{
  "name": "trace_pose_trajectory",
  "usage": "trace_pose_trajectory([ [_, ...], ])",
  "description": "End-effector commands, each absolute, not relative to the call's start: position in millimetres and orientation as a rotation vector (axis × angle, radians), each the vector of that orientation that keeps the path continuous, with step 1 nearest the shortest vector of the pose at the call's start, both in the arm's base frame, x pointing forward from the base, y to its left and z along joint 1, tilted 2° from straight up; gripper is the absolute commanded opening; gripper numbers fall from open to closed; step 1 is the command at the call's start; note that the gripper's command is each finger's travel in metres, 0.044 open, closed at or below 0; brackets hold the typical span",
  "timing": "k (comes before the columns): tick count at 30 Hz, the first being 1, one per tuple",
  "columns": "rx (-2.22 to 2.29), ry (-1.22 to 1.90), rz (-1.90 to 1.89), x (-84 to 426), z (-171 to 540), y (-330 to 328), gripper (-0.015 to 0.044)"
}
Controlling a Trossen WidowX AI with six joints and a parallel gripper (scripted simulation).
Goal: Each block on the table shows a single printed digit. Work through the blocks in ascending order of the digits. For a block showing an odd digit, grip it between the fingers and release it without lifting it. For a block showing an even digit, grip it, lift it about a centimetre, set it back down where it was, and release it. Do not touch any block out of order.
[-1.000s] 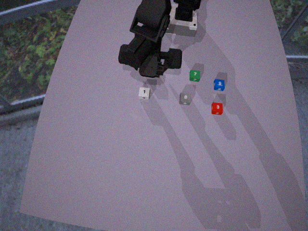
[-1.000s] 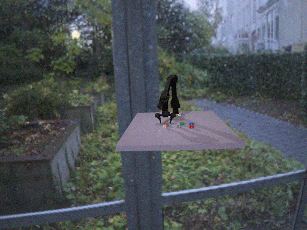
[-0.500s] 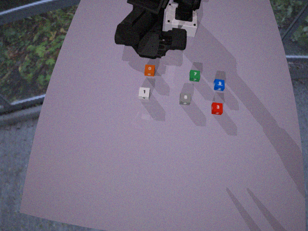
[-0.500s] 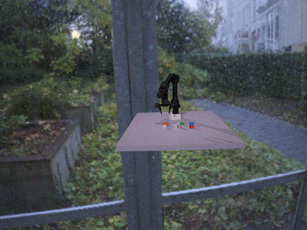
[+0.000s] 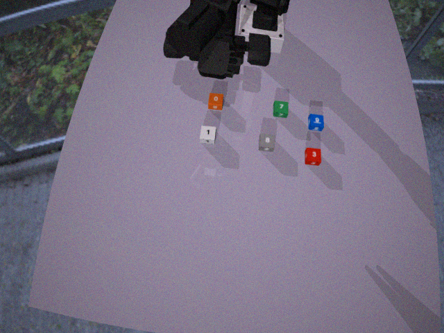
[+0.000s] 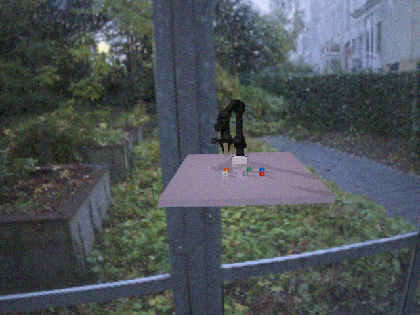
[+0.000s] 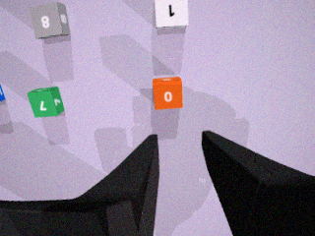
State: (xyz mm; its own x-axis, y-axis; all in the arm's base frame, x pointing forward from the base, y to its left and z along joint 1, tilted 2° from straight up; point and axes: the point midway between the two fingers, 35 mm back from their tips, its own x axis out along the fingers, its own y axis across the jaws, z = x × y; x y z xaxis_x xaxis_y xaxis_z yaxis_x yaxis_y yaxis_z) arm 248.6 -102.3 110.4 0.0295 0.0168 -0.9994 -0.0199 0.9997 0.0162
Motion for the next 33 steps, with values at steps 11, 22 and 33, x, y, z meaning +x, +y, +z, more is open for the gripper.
trace_pose_trajectory([
  [11, -0.006, 1.527, 0.026, 331.0, 111.5, -112.5, 0.0146],
  [22, -0.006, 1.527, 0.027, 333.8, 32.9, -111.2, 0.04],
  [33, -0.006, 1.528, 0.027, 334.9, 16.5, -111.1, 0.04],
])
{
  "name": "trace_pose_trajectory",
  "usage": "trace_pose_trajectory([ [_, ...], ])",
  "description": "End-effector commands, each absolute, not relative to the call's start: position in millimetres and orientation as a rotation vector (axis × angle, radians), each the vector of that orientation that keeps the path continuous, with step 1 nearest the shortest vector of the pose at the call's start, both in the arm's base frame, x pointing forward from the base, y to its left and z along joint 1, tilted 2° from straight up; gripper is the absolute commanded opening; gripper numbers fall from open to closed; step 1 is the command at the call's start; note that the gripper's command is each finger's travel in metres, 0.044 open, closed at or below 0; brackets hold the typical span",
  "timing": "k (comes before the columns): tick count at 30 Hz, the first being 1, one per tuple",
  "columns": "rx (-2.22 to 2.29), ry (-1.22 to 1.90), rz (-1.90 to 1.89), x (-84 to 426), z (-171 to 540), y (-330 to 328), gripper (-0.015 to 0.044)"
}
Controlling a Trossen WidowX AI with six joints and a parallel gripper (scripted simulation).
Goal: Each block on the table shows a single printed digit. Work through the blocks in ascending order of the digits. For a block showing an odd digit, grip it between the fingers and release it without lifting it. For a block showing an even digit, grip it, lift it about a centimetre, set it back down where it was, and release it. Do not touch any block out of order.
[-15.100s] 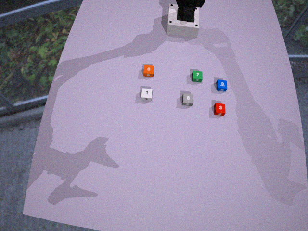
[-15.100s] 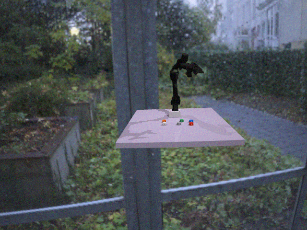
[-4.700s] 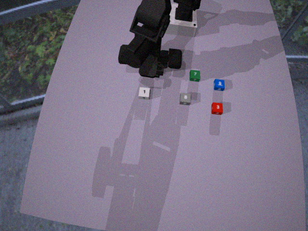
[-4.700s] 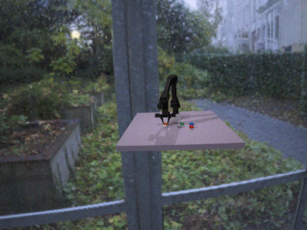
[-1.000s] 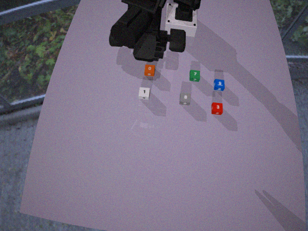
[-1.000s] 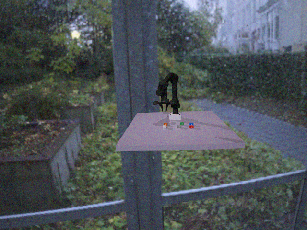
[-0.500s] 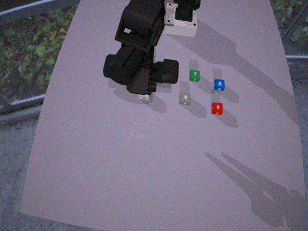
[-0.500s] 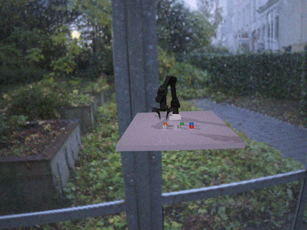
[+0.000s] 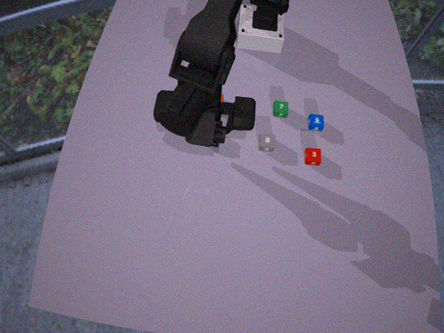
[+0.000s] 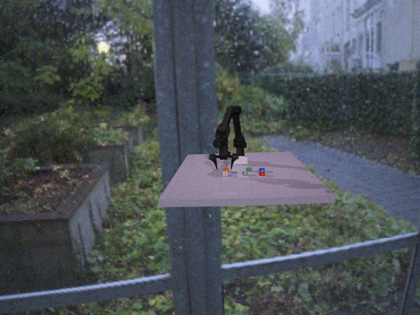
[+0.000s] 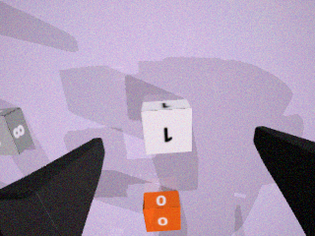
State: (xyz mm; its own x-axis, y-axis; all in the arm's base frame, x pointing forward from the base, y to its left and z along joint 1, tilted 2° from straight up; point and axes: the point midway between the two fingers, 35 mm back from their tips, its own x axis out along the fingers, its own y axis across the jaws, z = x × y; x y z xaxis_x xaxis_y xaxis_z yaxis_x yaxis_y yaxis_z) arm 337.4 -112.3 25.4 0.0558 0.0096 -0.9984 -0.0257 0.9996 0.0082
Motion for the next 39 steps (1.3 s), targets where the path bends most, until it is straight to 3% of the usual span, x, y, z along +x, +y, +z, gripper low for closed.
trace_pose_trajectory([
  [1, -0.006, 1.528, 0.027, 335.0, 14.9, -111.1, 0.04],
  [14, -0.006, 1.528, 0.027, 335.1, -3.1, -110.6, 0.04],
  [25, -0.006, 1.528, 0.027, 335.1, -3.1, -110.6, 0.012],
  [39, -0.006, 1.528, 0.027, 335.1, -3.1, -110.6, 0.012],
])
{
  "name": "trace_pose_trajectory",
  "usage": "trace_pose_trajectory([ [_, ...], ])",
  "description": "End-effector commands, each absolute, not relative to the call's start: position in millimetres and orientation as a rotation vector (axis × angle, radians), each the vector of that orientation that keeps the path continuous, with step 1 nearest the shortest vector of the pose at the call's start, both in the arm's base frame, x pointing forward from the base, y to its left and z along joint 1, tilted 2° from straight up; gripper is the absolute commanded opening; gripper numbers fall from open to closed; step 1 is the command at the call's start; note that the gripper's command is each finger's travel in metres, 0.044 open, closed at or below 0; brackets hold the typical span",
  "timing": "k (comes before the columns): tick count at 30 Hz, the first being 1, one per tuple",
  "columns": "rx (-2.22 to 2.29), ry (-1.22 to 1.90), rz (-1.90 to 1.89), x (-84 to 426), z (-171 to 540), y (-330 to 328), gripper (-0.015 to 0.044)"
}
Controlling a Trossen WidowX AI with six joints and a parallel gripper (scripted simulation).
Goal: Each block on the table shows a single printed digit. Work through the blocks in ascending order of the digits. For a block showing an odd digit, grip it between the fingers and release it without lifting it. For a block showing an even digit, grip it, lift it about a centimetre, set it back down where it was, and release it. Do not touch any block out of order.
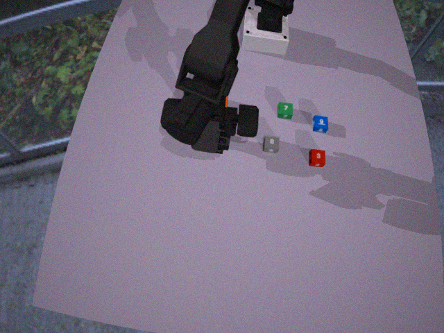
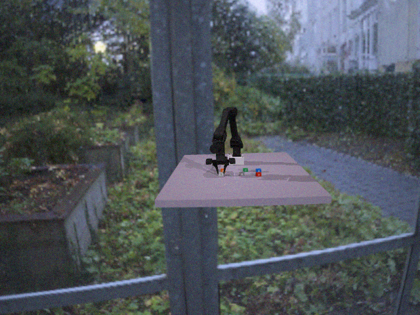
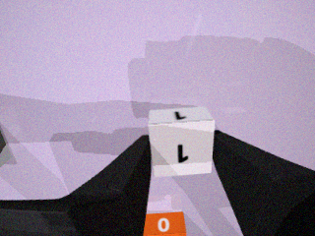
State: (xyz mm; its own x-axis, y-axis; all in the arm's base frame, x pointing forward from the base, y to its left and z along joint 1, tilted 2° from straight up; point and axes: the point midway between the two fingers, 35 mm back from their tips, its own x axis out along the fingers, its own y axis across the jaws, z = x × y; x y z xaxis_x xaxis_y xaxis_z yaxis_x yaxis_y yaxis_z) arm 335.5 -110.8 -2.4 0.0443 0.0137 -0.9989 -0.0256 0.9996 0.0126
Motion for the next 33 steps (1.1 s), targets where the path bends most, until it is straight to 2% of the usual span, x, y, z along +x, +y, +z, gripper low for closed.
trace_pose_trajectory([
  [1, -0.006, 1.528, 0.027, 335.1, -3.1, -110.6, 0.012],
  [11, -0.006, 1.528, 0.027, 335.1, -3.1, -110.6, 0.012],
  [22, -0.006, 1.528, 0.027, 335.1, -3.1, -110.6, 0.04],
  [33, -0.006, 1.527, 0.027, 333.8, 33.1, -111.2, 0.04],
])
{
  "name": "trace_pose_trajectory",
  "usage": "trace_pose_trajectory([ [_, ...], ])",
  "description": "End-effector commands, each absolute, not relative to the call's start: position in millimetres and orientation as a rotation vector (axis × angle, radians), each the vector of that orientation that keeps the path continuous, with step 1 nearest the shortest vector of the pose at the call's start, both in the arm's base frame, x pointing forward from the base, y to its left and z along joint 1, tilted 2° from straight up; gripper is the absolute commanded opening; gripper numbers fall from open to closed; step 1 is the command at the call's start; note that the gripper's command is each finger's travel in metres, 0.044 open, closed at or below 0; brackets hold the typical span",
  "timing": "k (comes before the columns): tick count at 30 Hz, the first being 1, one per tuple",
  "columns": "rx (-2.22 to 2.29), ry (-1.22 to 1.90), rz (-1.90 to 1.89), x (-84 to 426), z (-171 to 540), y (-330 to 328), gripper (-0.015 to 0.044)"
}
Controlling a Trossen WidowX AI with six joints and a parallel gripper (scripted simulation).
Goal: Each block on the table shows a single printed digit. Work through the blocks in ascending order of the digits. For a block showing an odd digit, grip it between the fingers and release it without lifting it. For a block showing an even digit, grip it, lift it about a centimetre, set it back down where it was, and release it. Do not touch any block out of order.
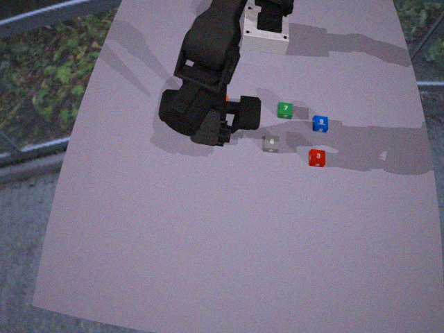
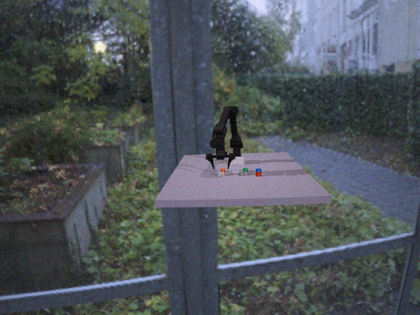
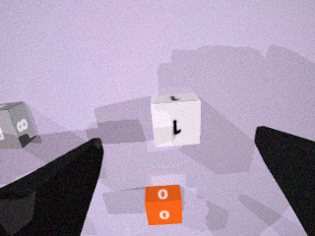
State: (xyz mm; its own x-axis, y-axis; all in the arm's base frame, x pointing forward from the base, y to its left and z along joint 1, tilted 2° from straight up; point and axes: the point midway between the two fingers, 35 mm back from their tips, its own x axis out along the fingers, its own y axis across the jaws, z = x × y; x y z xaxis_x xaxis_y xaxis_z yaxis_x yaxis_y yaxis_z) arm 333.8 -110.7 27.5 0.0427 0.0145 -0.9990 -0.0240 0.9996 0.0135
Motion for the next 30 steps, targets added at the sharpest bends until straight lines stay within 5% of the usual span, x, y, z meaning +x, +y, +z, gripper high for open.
trace_pose_trajectory([
  [1, -0.006, 1.527, 0.027, 334.0, 35.7, -111.3, 0.0374],
  [11, -0.006, 1.527, 0.026, 330.5, 114.1, -112.4, 0.012],
  [21, -0.007, 1.526, 0.029, 331.7, 114.4, -109.7, 0.012],
  [30, 0.0, 1.511, 0.078, 360.3, 121.6, 20.0, 0.012],
])
